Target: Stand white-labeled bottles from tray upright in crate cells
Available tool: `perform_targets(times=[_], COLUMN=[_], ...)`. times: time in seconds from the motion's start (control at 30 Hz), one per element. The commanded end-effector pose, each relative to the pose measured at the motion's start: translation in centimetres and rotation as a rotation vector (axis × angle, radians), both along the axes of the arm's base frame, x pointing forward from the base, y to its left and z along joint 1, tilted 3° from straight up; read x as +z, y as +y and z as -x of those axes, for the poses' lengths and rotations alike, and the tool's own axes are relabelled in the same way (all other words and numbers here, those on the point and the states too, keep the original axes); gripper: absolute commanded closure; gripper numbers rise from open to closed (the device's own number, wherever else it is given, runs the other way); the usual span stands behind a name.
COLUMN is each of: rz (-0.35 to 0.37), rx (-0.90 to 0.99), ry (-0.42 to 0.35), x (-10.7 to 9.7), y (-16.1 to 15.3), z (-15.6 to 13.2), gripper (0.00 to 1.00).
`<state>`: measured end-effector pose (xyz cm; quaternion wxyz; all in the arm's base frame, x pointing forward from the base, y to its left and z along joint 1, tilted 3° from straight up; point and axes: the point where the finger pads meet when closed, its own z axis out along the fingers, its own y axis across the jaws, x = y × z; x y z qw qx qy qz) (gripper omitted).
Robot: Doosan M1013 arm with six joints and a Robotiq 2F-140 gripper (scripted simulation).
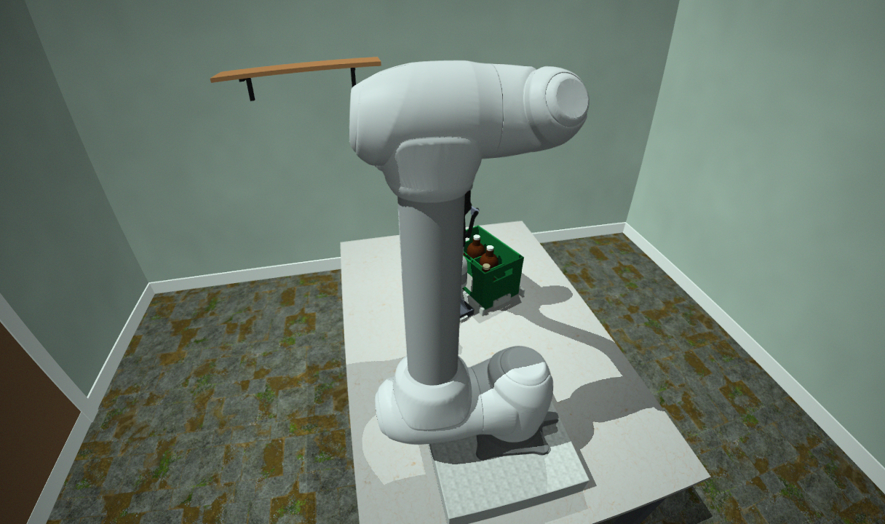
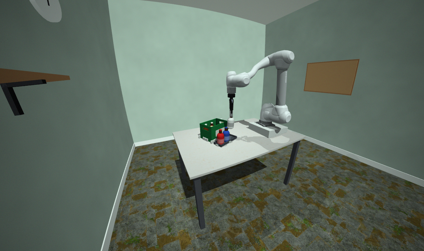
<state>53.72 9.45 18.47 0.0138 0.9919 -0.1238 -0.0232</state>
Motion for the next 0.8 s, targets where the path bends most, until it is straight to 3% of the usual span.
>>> perform_targets(times=[0.0,0.77], rz=[0.0,0.0], rx=[0.0,0.0], ry=[0.0,0.0], x=[0.1,2.2], y=[0.0,0.0], z=[0.0,-0.1], gripper=[1.0,1.0])
